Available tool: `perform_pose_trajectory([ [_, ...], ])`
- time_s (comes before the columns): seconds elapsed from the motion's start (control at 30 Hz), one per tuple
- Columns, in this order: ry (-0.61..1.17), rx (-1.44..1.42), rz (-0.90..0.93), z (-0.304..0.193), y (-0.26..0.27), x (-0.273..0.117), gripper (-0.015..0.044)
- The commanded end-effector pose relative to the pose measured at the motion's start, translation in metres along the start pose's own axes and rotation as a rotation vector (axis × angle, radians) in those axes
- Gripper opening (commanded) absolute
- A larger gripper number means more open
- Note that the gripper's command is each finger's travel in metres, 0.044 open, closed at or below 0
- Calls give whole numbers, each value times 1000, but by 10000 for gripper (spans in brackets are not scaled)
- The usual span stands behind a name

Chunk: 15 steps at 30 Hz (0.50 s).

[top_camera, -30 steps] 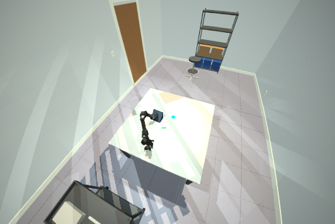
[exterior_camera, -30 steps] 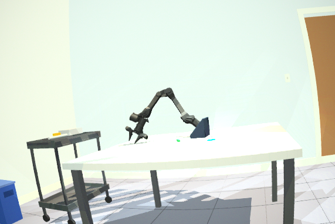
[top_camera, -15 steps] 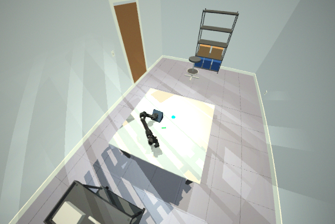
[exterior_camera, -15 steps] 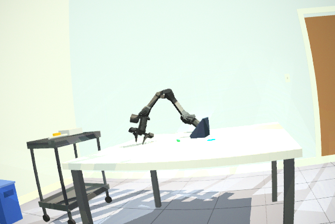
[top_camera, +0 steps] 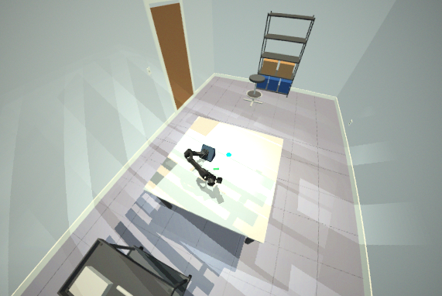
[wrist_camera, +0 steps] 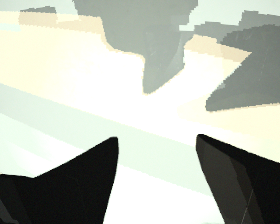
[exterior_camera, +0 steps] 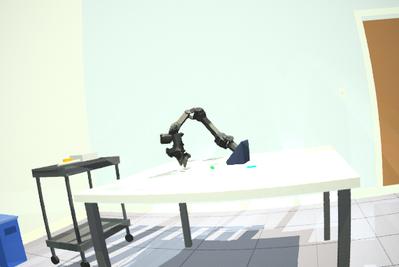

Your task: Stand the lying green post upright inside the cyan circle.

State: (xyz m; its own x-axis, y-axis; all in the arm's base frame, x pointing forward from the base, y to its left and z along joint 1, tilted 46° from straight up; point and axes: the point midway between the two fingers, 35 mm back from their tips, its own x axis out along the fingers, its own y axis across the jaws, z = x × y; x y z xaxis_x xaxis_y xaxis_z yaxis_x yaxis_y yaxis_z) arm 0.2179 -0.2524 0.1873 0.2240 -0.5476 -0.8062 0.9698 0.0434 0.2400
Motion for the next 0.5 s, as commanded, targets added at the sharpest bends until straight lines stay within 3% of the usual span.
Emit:
perform_pose_trajectory([
  [0.0, 67, -224, -64, -37, 4, 1, 233],
  [0.47, 220, -1107, -251, -142, -2, -21, 233],
])
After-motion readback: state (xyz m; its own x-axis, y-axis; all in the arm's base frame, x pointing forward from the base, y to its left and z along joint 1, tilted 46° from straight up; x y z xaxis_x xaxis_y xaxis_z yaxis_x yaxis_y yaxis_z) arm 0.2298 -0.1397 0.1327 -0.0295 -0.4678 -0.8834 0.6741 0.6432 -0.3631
